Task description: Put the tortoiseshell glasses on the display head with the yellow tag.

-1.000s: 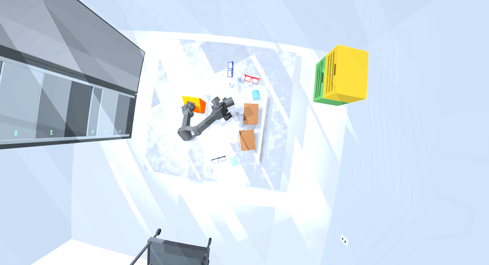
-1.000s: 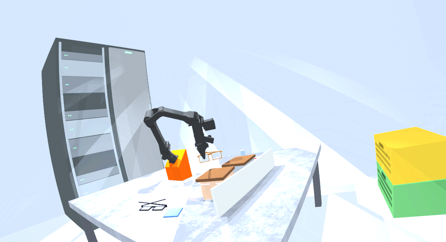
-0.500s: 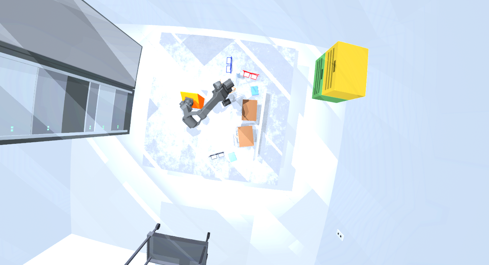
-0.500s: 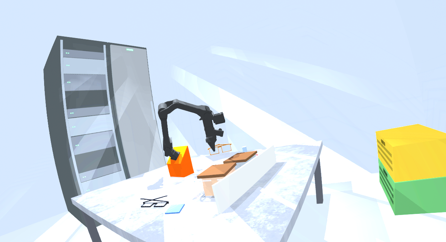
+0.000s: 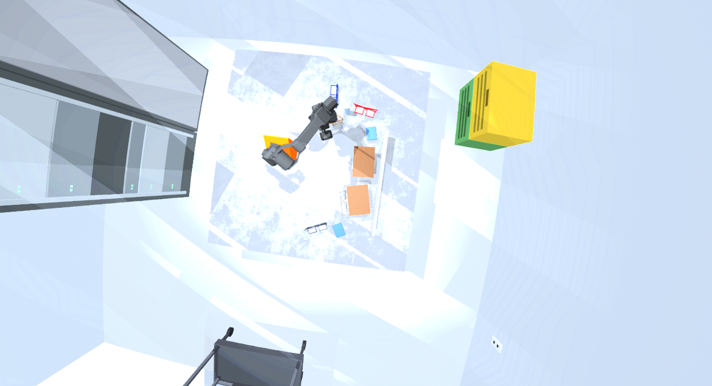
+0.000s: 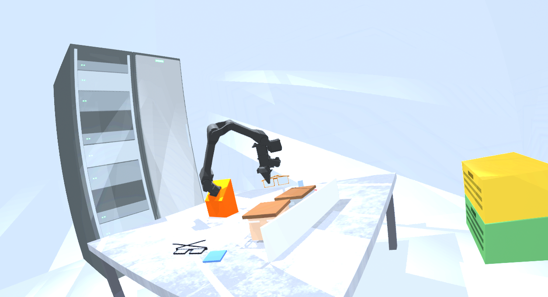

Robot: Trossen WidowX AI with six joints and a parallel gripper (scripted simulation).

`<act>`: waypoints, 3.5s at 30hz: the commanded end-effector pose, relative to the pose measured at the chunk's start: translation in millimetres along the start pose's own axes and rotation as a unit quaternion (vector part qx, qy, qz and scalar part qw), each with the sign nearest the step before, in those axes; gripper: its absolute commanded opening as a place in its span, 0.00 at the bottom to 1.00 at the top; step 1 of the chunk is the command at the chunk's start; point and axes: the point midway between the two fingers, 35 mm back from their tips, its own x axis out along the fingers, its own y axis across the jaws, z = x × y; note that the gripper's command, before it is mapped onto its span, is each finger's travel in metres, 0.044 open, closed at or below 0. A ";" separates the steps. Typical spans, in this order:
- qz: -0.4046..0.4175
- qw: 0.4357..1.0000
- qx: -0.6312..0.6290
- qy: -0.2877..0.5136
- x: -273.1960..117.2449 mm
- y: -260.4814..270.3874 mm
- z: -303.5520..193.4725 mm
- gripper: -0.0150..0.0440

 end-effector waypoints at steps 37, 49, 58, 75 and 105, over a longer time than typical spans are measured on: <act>-0.003 1.000 0.028 0.002 65.0 19.8 -3.1 0.25; -0.003 1.000 0.028 0.002 65.1 16.4 -7.4 0.25; -0.003 1.000 0.028 0.002 65.1 13.5 -11.1 0.25; -0.003 1.000 0.028 0.002 65.2 8.6 -18.3 0.25; -0.003 1.000 0.028 0.003 65.3 2.6 -32.4 0.25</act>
